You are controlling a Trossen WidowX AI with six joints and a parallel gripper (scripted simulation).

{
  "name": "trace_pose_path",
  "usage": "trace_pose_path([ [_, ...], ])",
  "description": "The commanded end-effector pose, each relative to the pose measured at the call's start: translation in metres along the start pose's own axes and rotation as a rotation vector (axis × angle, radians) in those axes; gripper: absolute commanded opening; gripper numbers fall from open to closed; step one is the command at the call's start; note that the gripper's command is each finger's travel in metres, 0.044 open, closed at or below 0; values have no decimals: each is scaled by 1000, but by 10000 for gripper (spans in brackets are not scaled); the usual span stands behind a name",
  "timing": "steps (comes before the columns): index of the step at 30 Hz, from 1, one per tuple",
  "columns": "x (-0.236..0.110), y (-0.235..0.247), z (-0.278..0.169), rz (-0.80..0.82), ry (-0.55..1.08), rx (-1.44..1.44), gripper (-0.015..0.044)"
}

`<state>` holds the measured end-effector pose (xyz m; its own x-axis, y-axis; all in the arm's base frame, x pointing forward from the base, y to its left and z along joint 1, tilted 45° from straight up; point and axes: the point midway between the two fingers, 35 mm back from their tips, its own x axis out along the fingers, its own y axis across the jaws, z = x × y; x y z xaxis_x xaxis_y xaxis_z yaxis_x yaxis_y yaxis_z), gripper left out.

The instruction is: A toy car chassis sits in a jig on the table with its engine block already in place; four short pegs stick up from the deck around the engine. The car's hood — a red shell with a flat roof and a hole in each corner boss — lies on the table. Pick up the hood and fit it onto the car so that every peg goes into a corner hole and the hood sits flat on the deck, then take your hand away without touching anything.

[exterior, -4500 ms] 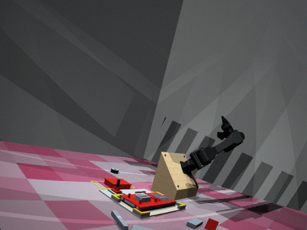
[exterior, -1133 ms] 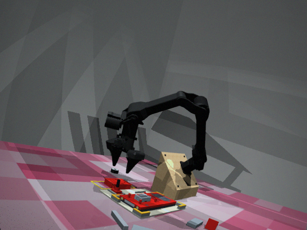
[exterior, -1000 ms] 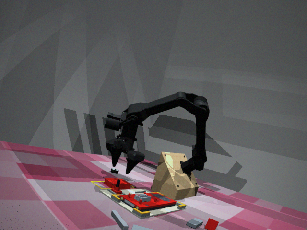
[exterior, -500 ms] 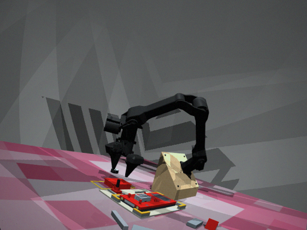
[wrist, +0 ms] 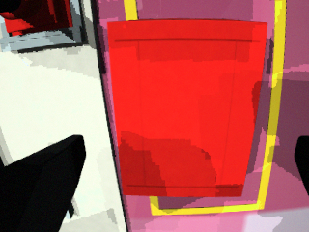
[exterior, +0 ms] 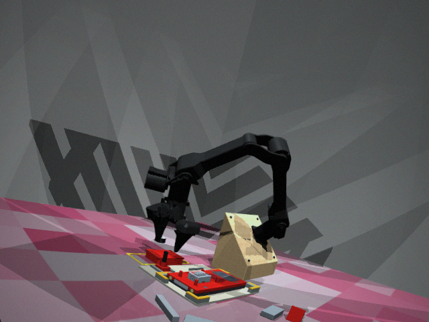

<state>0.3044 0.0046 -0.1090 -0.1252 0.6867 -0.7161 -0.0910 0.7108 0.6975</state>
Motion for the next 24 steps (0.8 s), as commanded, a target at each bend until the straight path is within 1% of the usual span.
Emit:
trace_pose_path([
  [1,3,0,0,3,-2,5,440],
  [24,20,1,-1,5,-2,5,440],
])
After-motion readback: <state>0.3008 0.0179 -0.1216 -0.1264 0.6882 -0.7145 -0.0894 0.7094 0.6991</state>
